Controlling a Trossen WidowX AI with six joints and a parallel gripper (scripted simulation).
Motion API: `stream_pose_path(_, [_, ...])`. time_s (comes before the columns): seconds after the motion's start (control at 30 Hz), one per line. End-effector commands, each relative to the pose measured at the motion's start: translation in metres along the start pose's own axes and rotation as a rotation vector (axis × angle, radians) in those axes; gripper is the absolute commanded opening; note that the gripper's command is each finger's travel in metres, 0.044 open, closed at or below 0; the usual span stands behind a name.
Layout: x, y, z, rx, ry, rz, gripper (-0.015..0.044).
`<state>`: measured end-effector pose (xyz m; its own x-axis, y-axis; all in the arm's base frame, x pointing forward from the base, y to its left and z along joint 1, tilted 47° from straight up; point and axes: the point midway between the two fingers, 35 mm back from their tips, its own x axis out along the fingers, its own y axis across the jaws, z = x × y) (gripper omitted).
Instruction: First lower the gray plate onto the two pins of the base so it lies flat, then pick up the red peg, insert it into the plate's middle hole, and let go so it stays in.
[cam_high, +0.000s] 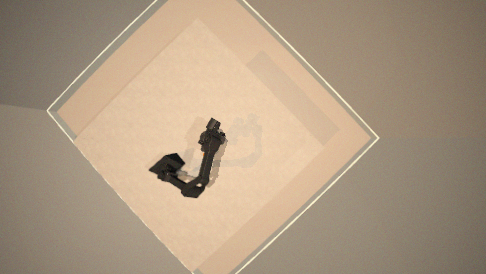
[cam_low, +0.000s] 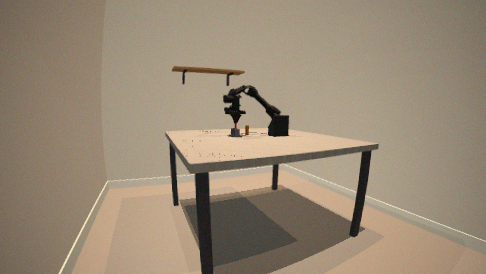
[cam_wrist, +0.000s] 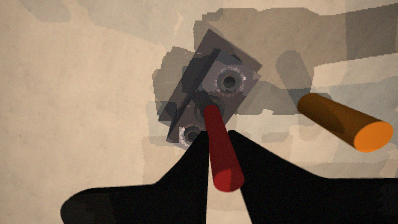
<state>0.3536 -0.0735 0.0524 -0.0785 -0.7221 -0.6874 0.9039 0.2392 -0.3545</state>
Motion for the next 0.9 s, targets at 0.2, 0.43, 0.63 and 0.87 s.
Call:
stream_pose_path(0.2, [0.0019, 0.0021, -0.0001, 0.001, 0.0, 0.0, 0.0])
stream_pose_path(0.43, [0.0022, 0.0018, -0.0002, 0.002, 0.001, -0.002, 0.0])
stream_pose_path(0.63, [0.0022, 0.0018, -0.0002, 0.002, 0.001, -0.002, 0.0026])
stream_pose_path(0.87, [0.0022, 0.0018, -0.0002, 0.002, 0.001, -0.002, 0.015])
